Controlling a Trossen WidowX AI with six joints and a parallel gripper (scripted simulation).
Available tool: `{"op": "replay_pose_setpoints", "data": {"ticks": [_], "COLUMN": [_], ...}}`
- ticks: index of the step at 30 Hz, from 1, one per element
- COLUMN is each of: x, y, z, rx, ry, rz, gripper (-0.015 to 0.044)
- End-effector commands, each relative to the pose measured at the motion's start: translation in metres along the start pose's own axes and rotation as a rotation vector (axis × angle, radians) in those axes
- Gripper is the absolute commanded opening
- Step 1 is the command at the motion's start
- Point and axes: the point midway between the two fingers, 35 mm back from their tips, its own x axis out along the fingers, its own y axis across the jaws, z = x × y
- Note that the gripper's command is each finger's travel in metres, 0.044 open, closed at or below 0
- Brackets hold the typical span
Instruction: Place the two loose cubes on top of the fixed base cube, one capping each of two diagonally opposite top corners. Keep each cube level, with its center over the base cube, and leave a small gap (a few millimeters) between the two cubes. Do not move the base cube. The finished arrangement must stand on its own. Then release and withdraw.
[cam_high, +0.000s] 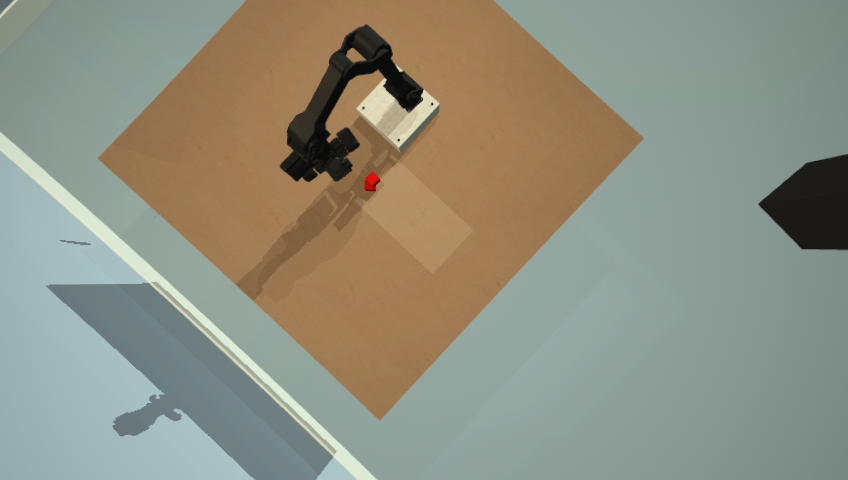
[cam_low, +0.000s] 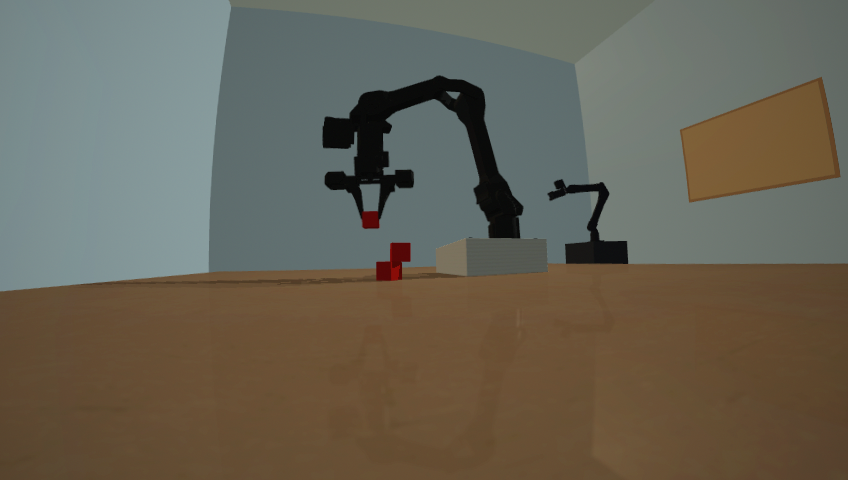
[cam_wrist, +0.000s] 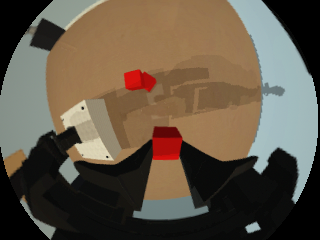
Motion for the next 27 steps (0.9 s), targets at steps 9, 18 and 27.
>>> {"op": "replay_pose_setpoints", "data": {"ticks": [9, 18, 27], "x": [0.000, 0.002, 0.004], "y": [0.001, 0.004, 0.009], "z": [0.024, 0.043, 0.062], "rx": [0.316, 0.571, 0.826], "ry": [-0.001, -0.004, -0.006], "rz": [-0.006, -0.005, -0.003], "gripper": [0.0105, 0.0105, 0.0105]}}
